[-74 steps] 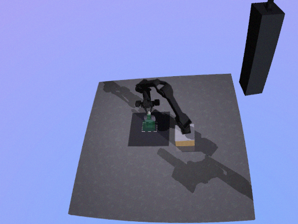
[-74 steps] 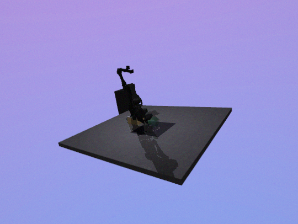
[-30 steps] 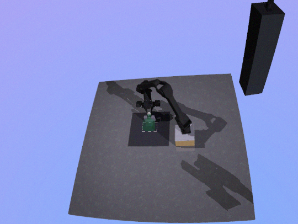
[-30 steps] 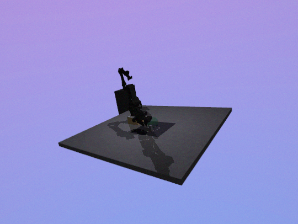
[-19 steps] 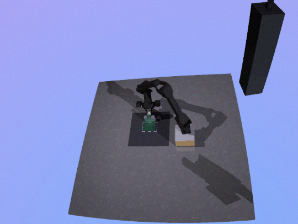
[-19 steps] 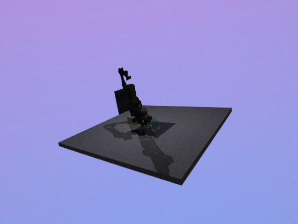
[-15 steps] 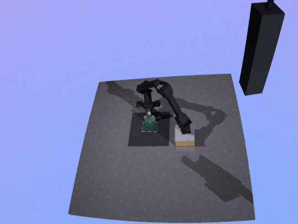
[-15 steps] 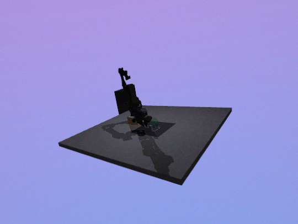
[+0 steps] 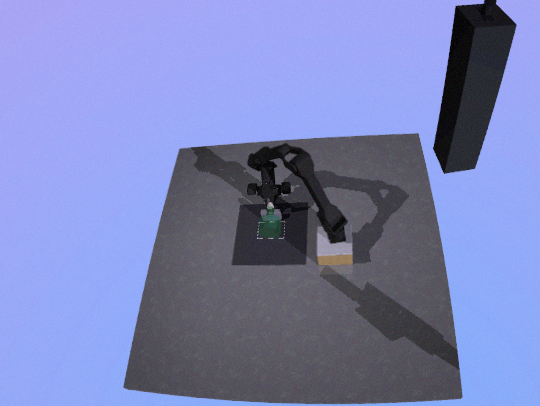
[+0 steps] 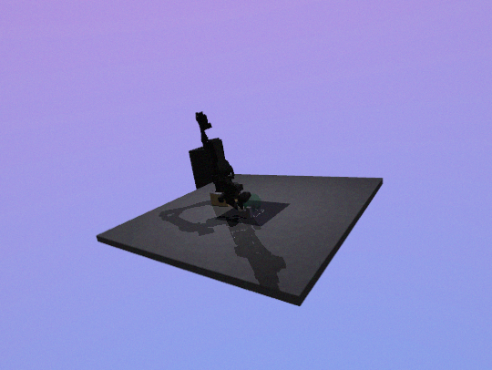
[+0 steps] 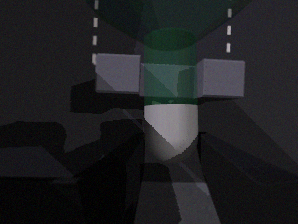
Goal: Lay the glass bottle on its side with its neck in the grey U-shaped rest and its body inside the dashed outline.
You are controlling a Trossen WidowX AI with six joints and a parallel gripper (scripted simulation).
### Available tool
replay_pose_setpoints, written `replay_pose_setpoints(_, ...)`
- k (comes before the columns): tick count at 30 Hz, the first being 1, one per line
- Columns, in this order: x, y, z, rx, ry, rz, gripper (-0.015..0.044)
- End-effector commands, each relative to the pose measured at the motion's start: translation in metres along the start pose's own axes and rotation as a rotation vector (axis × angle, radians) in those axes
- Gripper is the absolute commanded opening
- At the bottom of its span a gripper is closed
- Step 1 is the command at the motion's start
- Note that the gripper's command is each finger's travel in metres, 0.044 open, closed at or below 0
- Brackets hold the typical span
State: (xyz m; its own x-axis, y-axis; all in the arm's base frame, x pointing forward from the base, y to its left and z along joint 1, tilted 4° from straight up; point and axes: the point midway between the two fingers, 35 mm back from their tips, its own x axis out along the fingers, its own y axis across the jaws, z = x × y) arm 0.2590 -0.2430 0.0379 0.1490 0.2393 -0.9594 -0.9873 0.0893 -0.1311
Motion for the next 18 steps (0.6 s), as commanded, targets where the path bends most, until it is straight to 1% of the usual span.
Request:
replay_pose_setpoints(1, 0.0027, 0.0007, 0.0038, 0.002, -0.006, 0.003, 0.0121)
replay_pose_setpoints(18, 0.002, 0.001, -0.001, -0.002, 0.019, -0.01, 0.0121)
